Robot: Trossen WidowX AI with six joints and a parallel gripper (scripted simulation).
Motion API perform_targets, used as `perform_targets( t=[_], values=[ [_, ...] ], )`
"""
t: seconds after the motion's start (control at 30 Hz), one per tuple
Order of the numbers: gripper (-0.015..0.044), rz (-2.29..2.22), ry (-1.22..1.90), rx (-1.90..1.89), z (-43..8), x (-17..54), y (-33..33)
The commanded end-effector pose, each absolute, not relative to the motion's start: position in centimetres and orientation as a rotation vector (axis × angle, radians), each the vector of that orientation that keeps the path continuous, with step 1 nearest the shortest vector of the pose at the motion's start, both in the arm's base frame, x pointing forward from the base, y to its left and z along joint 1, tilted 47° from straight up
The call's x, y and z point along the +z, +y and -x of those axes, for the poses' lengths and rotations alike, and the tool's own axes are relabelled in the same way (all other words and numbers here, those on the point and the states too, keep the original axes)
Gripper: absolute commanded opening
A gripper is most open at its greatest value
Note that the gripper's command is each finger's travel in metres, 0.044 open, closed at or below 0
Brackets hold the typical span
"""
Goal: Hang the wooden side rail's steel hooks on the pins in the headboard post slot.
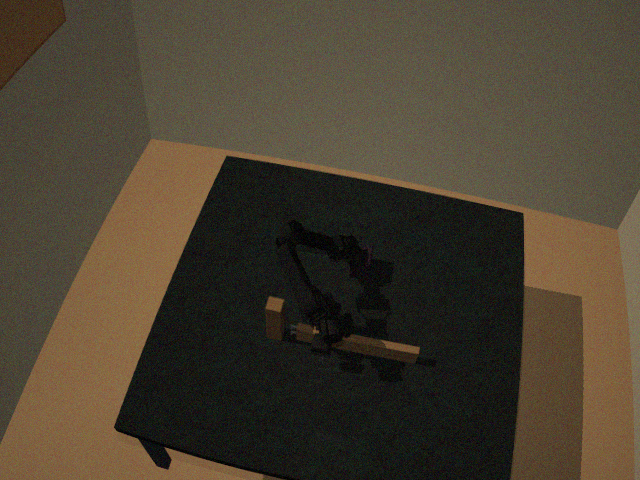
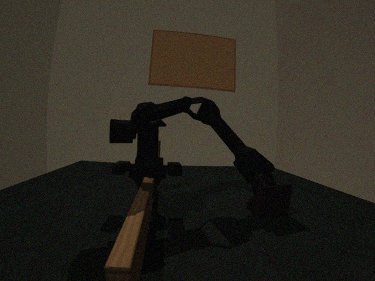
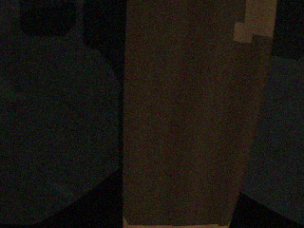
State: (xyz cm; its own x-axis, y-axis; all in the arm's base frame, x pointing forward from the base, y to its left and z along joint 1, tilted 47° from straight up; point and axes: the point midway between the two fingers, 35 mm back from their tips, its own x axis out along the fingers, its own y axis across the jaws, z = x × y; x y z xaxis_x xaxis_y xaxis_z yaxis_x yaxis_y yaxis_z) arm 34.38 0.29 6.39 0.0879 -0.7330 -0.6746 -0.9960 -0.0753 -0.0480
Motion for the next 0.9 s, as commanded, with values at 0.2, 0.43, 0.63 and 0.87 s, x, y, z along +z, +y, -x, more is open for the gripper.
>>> perform_targets(
  t=[0.2, 0.43, 0.63, 0.87],
  values=[
    [0.0000, 1.872, 1.674, 0.680, -34.63, 6.74, 1.07],
    [0.0000, 1.872, 1.674, 0.680, -34.62, 6.82, 1.16],
    [0.0000, 1.872, 1.674, 0.680, -34.61, 6.89, 1.23],
    [0.0000, 1.872, 1.674, 0.680, -34.60, 6.97, 1.32]
  ],
)
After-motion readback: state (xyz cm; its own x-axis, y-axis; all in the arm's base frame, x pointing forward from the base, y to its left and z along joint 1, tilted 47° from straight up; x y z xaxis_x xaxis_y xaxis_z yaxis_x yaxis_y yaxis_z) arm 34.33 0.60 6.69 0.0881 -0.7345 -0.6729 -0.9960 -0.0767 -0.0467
